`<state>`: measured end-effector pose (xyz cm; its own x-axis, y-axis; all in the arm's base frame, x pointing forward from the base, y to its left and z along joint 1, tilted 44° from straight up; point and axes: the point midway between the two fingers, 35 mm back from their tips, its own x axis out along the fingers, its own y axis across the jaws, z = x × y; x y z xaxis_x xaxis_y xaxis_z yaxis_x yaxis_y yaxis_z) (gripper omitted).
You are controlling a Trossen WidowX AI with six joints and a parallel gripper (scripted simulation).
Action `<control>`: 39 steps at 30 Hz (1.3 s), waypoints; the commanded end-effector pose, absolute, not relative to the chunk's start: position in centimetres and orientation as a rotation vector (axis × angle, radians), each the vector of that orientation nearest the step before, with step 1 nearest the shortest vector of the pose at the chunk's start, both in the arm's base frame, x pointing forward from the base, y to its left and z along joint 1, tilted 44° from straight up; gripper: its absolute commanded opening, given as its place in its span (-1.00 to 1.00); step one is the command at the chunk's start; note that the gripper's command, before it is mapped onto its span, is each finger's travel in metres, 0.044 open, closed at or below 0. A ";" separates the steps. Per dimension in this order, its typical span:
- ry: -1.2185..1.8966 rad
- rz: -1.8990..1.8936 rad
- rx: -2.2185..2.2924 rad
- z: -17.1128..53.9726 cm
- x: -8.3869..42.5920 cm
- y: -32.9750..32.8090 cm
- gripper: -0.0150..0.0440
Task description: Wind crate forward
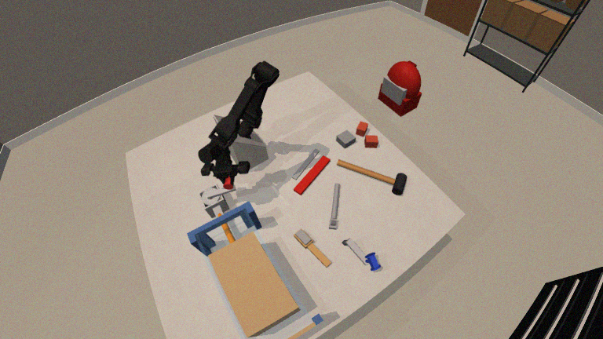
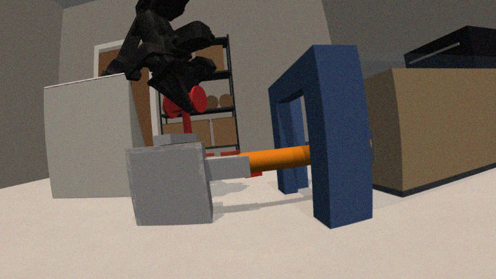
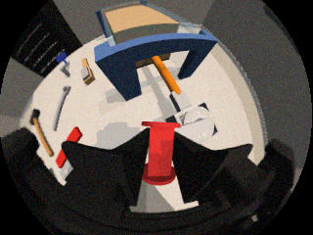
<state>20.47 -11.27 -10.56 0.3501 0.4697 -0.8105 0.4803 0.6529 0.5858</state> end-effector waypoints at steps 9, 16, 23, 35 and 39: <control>1.294 -0.024 0.938 -10.6 17.7 -11.0 -0.49; 1.295 -0.024 0.937 -10.7 16.7 -11.1 -0.49; 1.296 -0.025 0.937 -10.8 15.6 -11.3 -0.49; 1.297 -0.027 0.936 -11.2 14.0 -11.9 -0.49; 1.297 -0.027 0.936 -11.4 13.4 -12.1 -0.49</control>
<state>14.82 -11.84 -10.88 0.3574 0.4772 -0.8028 0.4797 0.6437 0.5962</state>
